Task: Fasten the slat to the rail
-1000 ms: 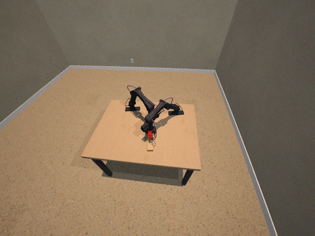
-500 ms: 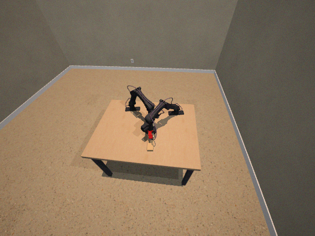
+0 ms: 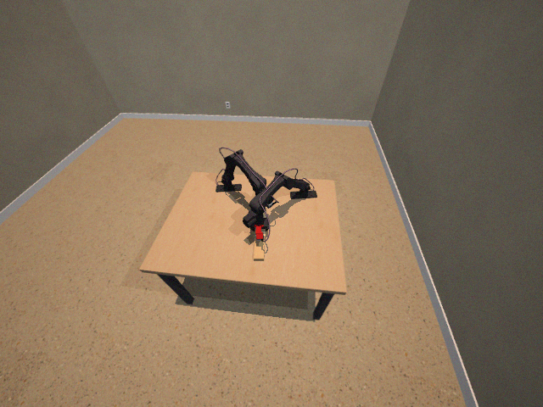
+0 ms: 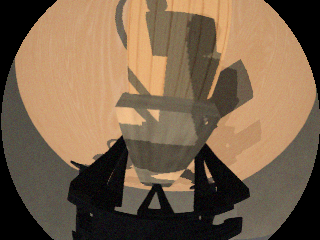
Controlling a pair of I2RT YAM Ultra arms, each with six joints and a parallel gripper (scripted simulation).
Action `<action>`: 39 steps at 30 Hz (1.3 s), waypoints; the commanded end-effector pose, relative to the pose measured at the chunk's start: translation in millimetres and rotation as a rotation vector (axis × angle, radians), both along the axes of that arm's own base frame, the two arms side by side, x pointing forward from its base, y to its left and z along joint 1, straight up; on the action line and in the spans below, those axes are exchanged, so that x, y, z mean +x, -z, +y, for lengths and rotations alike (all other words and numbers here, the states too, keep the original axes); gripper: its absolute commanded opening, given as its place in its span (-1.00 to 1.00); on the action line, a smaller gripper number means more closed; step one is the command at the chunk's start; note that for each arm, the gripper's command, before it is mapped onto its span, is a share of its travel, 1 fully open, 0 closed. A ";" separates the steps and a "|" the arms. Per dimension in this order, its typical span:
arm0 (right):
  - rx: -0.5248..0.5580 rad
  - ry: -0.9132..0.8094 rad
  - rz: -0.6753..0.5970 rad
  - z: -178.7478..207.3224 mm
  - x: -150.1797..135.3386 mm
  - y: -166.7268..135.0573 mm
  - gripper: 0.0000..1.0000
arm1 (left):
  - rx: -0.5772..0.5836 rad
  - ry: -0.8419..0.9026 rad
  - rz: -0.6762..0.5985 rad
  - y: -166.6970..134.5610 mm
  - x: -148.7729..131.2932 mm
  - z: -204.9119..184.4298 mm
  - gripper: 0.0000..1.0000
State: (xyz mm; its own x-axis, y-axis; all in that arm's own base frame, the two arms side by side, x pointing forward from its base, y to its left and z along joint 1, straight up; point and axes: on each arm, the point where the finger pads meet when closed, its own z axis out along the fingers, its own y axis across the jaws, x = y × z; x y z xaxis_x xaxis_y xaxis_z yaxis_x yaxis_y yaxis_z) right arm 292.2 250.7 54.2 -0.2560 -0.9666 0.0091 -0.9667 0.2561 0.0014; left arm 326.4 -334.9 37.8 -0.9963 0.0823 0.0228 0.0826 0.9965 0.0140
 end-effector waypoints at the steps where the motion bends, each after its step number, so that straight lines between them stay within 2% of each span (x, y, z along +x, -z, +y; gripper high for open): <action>1: 0.010 0.204 -0.015 1.1 2.4 -3.9 -0.78 | -0.010 0.000 -0.011 -5.6 1.4 -1.4 0.45; 2: 0.010 0.204 -0.015 1.1 2.4 -3.9 -0.78 | -0.010 0.000 -0.011 -5.6 1.4 -1.4 0.45; 16: 0.013 0.759 -0.015 1.0 2.4 -3.9 -0.78 | -0.010 0.000 -0.011 -5.6 1.4 -1.4 0.45; 20: 0.012 0.751 -0.017 0.8 2.5 -3.3 -0.78 | -0.010 0.000 -0.011 -5.6 1.4 -1.4 0.45; 25: 0.011 0.632 -0.006 2.0 0.5 -3.9 -0.78 | -0.010 0.000 -0.011 -5.6 1.4 -1.4 0.45; 31: 0.011 0.626 -0.005 2.0 0.2 -3.9 -0.78 | -0.010 0.000 -0.011 -5.6 1.4 -1.4 0.45; 33: 0.012 0.636 -0.006 2.1 0.6 -3.8 -0.33 | -0.010 0.000 -0.011 -5.6 1.4 -1.4 0.45; 39: 0.012 0.636 -0.006 2.1 0.6 -3.8 -0.32 | -0.010 0.000 -0.011 -5.6 1.4 -1.4 0.45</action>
State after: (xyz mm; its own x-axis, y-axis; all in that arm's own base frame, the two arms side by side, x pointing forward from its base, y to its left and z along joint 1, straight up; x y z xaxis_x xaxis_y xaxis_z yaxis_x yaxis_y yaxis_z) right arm 291.2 251.5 54.1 -0.7799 -0.6259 0.0094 -0.6259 0.7799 0.0029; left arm 326.5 -334.9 37.8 -0.9963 0.0824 0.0228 0.0828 0.9965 0.0140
